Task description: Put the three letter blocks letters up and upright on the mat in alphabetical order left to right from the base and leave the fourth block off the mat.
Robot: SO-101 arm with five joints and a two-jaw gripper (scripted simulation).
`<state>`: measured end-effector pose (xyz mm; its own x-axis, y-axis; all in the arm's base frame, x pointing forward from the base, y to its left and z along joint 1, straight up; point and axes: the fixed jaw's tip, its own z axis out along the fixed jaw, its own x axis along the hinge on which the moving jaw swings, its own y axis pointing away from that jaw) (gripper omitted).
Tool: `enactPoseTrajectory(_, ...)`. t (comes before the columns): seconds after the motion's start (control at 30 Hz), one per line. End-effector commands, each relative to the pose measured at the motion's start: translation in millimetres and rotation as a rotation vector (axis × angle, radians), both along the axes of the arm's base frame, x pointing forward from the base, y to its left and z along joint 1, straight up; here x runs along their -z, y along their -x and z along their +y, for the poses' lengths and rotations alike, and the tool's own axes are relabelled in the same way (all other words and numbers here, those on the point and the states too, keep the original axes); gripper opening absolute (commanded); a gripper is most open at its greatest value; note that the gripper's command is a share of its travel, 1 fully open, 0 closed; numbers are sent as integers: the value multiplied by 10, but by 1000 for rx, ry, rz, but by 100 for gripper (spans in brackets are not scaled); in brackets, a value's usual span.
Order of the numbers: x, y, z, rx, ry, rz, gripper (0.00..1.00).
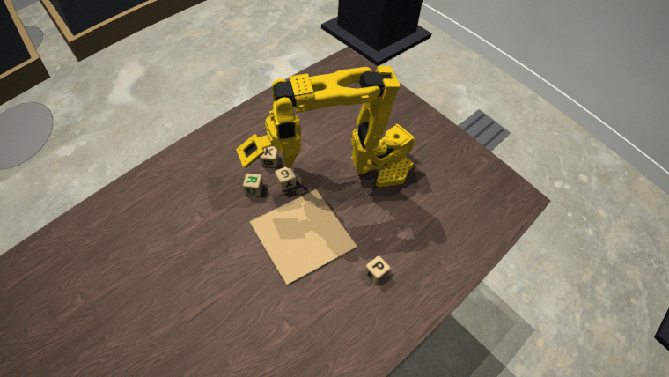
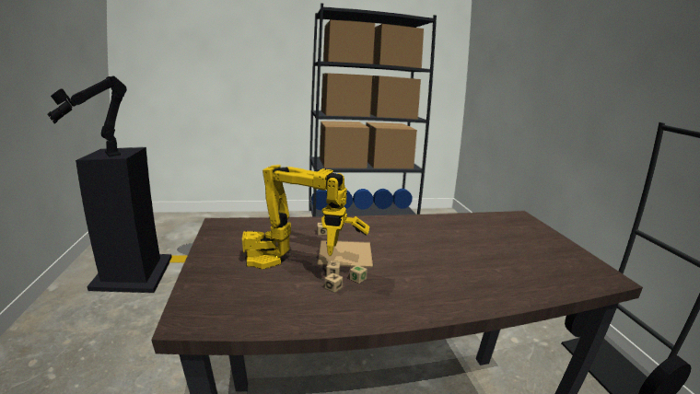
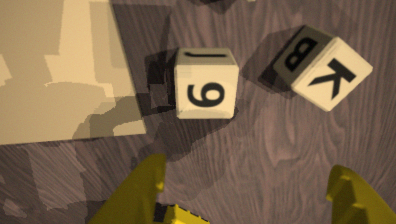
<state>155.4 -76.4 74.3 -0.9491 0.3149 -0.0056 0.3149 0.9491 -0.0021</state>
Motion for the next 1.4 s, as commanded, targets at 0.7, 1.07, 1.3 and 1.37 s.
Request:
enactPoseTrajectory(0.7,-329,-96,-65,13,100,-186,36)
enactPoseTrajectory(1.07,-736,-76,-54,12,227,-417,35)
enactPoseTrajectory(1.3,-917,-36,-31,12,285,-524,35)
enactPoseTrajectory(1.37,-929,-33,-29,12,289,-531,35)
